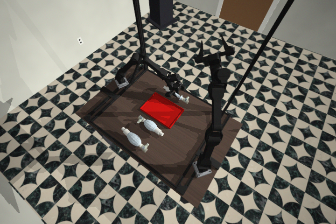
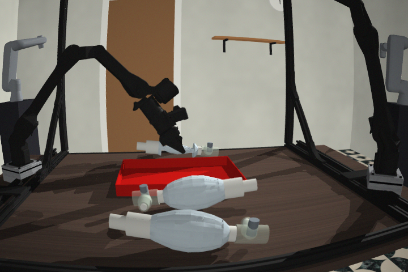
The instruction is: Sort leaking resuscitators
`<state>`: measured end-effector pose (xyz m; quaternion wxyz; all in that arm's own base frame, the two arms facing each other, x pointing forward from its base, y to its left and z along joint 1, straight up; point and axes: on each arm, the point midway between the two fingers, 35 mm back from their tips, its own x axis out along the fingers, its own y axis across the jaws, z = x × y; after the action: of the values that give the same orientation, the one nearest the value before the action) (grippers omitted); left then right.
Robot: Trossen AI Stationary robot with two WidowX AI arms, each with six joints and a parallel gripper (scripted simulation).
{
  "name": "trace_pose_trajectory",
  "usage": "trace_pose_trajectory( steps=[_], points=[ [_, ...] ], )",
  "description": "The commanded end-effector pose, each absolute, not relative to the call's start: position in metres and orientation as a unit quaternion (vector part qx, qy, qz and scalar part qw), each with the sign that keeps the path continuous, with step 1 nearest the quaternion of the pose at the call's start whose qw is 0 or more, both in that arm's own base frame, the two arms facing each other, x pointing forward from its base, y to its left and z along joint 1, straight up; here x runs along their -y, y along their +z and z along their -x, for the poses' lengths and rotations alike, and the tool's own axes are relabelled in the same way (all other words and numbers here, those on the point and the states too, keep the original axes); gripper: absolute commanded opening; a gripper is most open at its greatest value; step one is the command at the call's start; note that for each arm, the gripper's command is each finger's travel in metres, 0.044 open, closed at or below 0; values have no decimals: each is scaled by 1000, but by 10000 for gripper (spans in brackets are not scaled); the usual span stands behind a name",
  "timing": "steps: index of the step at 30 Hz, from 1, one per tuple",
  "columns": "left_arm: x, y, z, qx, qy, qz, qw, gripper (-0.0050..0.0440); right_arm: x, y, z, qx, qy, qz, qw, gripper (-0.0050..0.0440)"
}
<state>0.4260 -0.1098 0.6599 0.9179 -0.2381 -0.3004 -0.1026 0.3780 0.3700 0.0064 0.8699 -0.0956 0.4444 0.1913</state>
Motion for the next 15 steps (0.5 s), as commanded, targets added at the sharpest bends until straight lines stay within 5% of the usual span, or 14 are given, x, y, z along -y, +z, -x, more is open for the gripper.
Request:
trace_pose_trajectory(
  steps=[1, 10, 15],
  points=[
    [106, 675, -407, 328, -108, 233, 909, 440, -370, 6, -378, -444, 191, 96, 870, 0],
    [83, 738, -312, 452, -128, 207, 858, 440, -370, 6, -378, -444, 191, 96, 870, 0],
    [83, 738, -312, 452, -128, 207, 858, 440, -370, 6, -378, -444, 191, 96, 870, 0]
  ],
)
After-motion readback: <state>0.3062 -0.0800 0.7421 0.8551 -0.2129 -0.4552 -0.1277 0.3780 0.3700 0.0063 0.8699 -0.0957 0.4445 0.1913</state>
